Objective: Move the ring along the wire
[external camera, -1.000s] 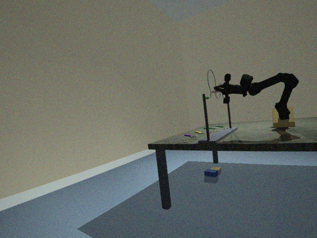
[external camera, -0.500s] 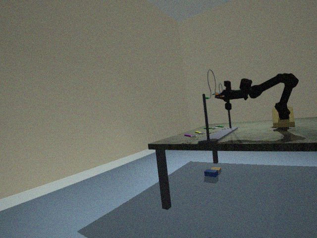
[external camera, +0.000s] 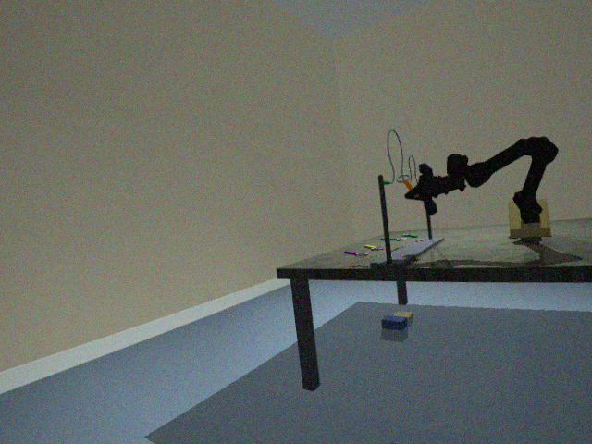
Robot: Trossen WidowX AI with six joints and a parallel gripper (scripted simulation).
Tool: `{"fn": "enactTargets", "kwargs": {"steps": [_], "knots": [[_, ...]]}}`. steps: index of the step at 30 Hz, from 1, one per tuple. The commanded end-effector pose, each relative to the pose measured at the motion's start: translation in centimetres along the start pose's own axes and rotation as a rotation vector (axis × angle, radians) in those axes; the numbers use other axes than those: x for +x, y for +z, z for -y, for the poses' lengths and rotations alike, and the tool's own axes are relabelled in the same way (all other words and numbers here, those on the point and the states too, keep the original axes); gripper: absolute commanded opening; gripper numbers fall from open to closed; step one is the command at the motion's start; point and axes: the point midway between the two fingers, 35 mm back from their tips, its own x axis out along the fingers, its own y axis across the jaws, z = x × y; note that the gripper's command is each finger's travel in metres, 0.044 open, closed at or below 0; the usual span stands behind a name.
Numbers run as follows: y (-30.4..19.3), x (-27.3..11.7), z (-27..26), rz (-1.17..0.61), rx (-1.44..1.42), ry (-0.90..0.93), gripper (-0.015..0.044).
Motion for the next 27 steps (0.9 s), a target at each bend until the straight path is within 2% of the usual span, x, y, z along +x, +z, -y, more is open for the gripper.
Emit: {"fn": "enactTargets", "kwargs": {"steps": [1,27], "knots": [[0.0,-0.2,1.6,-0.015,-0.073,-0.049,-0.015],[3.0,-3.0,9.7,-0.082,-0.591,-0.35,-0.015]]}}
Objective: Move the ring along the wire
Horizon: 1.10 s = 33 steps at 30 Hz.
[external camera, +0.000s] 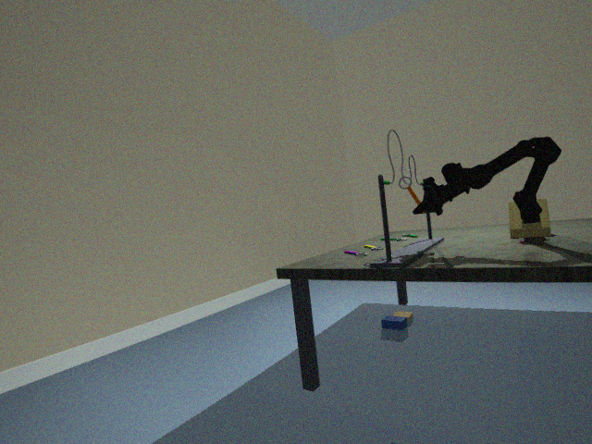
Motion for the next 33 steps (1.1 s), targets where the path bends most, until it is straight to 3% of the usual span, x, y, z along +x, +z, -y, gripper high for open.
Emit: {"fn": "enactTargets", "kwargs": {"steps": [1,33], "knots": [[-0.1,-0.2,1.3,-0.012,-0.057,-0.036,-0.015],[1.1,-1.6,7.0,-0.039,-0.271,-0.161,-0.015]]}}
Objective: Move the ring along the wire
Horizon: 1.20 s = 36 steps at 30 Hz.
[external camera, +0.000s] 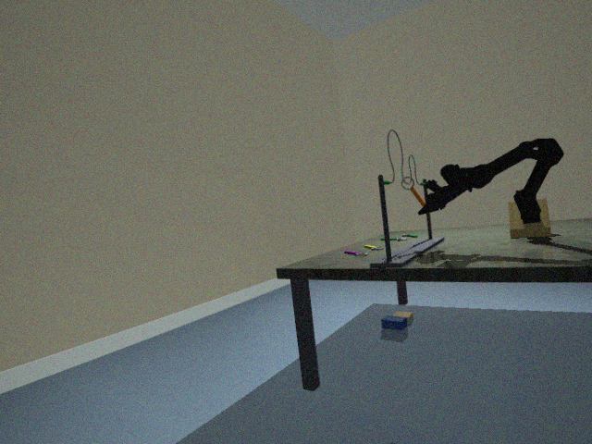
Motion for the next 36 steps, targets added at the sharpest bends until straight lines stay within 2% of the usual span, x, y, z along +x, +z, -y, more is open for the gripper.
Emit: {"fn": "enactTargets", "kwargs": {"steps": [1,22,36], "knots": [[-0.2,-0.1,0.7,-0.006,-0.013,-0.008,-0.015],[0.1,-0.8,5.0,-0.029,-0.196,-0.114,-0.015],[1.6,-2.1,9.3,-0.062,-0.457,-0.264,-0.015]]}}
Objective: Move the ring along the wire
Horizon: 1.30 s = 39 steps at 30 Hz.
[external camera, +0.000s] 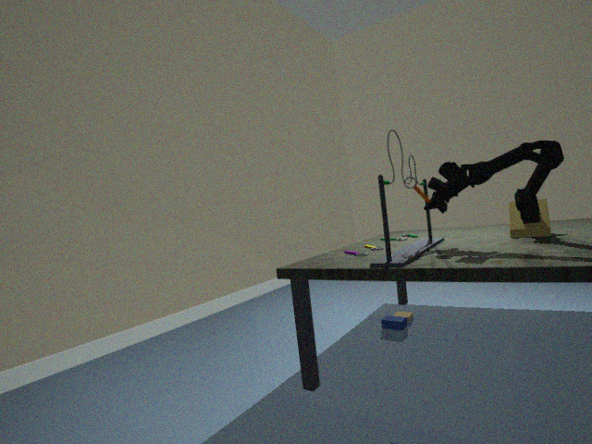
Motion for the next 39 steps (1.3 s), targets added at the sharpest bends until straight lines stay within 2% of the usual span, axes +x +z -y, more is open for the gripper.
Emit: {"fn": "enactTargets", "kwargs": {"steps": [1,19,39], "knots": [[0.0,-0.1,1.3,-0.01,-0.068,-0.046,-0.015],[1.7,-1.9,7.5,-0.06,-0.454,-0.267,-0.015],[6.2,-5.1,12.4,-0.116,-0.879,-0.509,-0.015]]}}
